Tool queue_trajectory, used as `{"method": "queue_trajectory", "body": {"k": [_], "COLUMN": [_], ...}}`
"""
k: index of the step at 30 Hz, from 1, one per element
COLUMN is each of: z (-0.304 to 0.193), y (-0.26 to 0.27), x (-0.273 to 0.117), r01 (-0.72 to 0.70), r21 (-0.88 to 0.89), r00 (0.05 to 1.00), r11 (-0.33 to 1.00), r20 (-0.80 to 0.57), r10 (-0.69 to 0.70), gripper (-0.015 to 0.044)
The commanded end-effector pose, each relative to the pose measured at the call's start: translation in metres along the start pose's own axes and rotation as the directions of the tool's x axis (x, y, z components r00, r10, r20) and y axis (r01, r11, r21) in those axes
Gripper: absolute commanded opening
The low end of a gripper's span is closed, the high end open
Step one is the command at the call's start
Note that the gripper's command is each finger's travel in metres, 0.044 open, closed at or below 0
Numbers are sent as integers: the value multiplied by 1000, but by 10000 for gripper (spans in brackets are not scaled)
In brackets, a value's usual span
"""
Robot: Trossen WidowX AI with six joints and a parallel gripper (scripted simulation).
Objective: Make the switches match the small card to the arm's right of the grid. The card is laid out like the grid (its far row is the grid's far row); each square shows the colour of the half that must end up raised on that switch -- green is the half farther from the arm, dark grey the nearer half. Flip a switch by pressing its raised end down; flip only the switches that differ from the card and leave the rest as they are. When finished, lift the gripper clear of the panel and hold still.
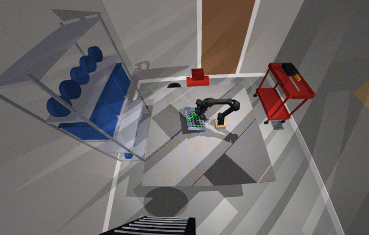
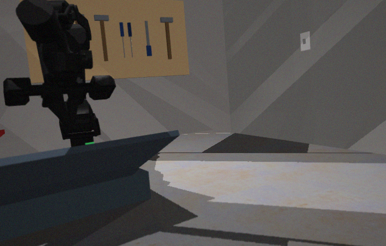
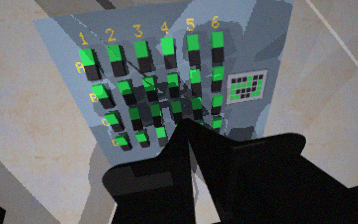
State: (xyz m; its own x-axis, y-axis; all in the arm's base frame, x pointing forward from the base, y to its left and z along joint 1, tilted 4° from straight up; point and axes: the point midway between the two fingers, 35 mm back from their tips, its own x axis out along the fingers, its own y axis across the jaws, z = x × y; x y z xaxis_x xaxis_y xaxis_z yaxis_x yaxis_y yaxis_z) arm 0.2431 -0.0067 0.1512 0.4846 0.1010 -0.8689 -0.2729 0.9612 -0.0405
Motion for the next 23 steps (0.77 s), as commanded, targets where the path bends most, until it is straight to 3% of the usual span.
{"method": "queue_trajectory", "body": {"k": [1,23], "z": [-3,7], "y": [2,18], "x": [-10,-17], "r01": [-9,-10], "r21": [-3,-2], "r00": [1000,1000], "r11": [1000,1000], "r20": [-6,-5], "r10": [9,10], "gripper": [0,0]}}
